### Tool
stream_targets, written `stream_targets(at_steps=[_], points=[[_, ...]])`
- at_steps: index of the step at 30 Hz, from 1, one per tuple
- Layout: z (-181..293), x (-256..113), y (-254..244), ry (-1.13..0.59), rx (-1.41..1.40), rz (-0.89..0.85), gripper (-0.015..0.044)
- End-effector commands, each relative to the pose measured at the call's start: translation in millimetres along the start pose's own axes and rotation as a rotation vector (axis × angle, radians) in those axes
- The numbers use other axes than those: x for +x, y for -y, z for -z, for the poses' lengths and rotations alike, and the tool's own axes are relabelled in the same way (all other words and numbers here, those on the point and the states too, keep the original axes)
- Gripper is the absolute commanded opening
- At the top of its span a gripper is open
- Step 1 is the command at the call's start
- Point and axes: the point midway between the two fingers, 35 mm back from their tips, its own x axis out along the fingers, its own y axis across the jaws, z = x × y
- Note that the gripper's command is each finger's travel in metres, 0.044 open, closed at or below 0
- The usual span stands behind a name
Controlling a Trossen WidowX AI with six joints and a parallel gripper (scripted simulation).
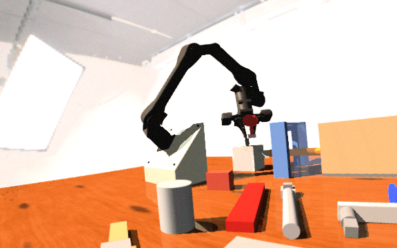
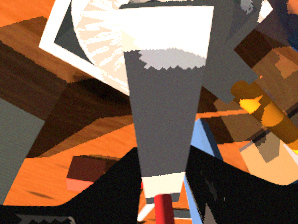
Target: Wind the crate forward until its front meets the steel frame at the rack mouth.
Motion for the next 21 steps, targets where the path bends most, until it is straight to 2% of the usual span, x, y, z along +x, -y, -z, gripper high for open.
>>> stream_targets(at_steps=[1, 21], points=[[0.1, 0.9, 0.6, -0.005, -0.006, 0.004, 0.0], [-2.0, 5.2, 0.6, -0.006, -0.006, 0.004, 0.0]])
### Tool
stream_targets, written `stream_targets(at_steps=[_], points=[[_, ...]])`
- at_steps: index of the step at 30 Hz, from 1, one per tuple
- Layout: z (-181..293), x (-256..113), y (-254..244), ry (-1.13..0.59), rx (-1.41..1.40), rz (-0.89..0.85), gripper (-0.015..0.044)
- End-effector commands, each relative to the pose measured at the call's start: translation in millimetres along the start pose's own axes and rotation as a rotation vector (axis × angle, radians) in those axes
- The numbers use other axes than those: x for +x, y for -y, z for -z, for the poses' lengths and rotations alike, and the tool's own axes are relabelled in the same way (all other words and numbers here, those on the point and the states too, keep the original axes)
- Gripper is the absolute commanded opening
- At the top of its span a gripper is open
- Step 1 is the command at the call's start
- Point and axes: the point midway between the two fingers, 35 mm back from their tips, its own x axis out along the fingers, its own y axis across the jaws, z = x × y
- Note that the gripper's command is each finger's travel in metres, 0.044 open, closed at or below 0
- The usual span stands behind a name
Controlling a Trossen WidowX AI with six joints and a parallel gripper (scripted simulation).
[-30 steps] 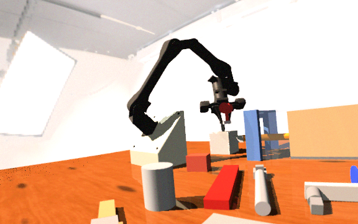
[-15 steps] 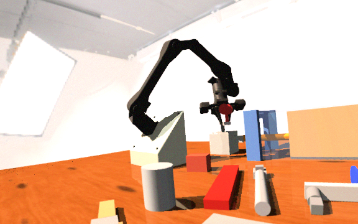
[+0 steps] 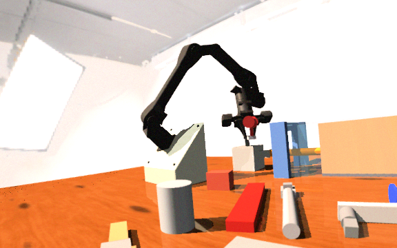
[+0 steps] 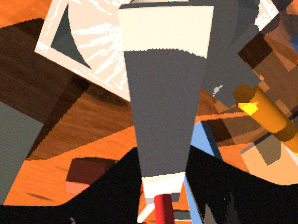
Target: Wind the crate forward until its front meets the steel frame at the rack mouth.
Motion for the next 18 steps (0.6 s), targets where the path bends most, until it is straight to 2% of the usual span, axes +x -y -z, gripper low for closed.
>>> stream_targets(at_steps=[1, 18], points=[[0.3, 1.1, 0.6, -0.005, -0.006, 0.004, 0.0], [-1.3, 4.9, 0.6, -0.005, -0.006, 0.004, 0.0]])
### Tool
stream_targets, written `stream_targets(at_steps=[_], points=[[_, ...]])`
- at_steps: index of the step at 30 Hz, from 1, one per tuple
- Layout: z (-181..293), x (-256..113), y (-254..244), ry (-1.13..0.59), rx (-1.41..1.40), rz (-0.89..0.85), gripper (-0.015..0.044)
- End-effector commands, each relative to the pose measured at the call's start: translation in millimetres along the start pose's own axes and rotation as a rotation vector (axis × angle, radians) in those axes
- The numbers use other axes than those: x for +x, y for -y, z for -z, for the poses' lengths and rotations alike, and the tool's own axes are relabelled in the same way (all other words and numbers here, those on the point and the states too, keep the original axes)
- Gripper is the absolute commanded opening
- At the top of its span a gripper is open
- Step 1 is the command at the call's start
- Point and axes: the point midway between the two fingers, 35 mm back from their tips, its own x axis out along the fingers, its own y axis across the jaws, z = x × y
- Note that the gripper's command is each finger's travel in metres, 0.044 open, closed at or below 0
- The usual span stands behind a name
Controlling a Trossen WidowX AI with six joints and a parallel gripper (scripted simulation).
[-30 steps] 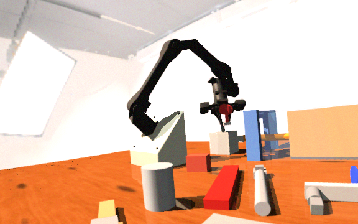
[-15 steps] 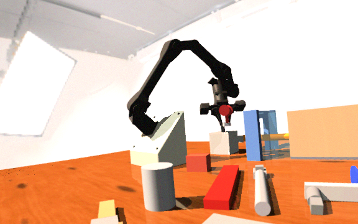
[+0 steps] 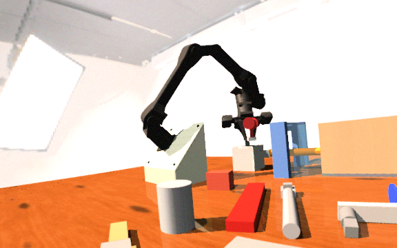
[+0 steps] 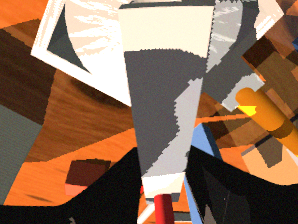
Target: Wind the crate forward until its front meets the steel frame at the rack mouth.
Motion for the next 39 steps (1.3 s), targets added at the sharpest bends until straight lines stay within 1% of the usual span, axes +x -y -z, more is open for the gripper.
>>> stream_targets(at_steps=[1, 39], points=[[0.3, 1.0, 0.6, -0.005, -0.006, 0.003, 0.0], [-2.5, 7.7, 0.5, -0.005, -0.006, 0.003, 0.0]])
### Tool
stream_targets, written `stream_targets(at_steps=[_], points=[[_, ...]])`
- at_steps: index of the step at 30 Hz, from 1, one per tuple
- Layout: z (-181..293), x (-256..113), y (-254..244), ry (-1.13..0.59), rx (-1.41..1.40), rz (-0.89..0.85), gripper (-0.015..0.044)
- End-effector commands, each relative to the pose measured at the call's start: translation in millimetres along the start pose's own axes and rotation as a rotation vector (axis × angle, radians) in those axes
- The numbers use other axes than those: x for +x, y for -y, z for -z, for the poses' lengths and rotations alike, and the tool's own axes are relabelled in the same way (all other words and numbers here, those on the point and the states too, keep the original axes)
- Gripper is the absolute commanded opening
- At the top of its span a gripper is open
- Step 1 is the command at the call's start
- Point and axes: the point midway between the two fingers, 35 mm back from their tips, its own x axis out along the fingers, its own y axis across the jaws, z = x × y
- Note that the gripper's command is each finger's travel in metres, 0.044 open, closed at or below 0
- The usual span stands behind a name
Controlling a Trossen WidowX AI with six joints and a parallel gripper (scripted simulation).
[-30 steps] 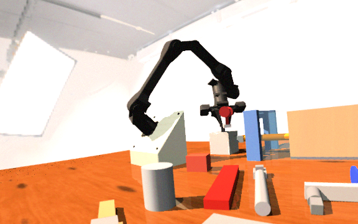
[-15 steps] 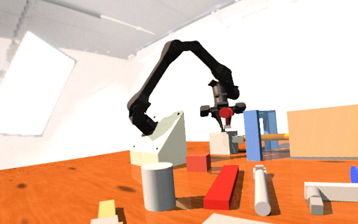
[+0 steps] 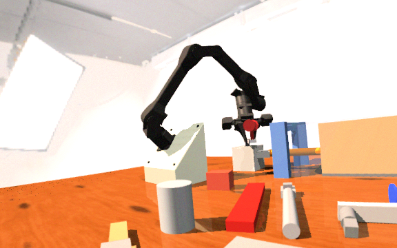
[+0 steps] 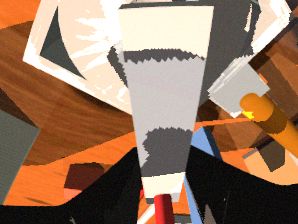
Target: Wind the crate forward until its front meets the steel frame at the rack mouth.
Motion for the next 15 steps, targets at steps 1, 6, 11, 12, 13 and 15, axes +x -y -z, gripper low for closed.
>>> stream_targets(at_steps=[1, 6, 11, 12, 13, 15], points=[[0.4, 0.5, 0.6, -0.004, -0.006, 0.003, 0.0], [0.4, 0.5, 0.6, -0.004, -0.006, 0.003, 0.0], [-0.1, 1.7, 0.5, 0.0, -0.006, 0.003, 0.0], [-0.2, 2.0, 0.5, 0.0, -0.006, 0.003, 0.0], [-0.3, 2.2, 0.4, 0.0, -0.006, 0.003, 0.0], [-0.3, 2.2, 0.4, 0.0, -0.006, 0.003, 0.0]])
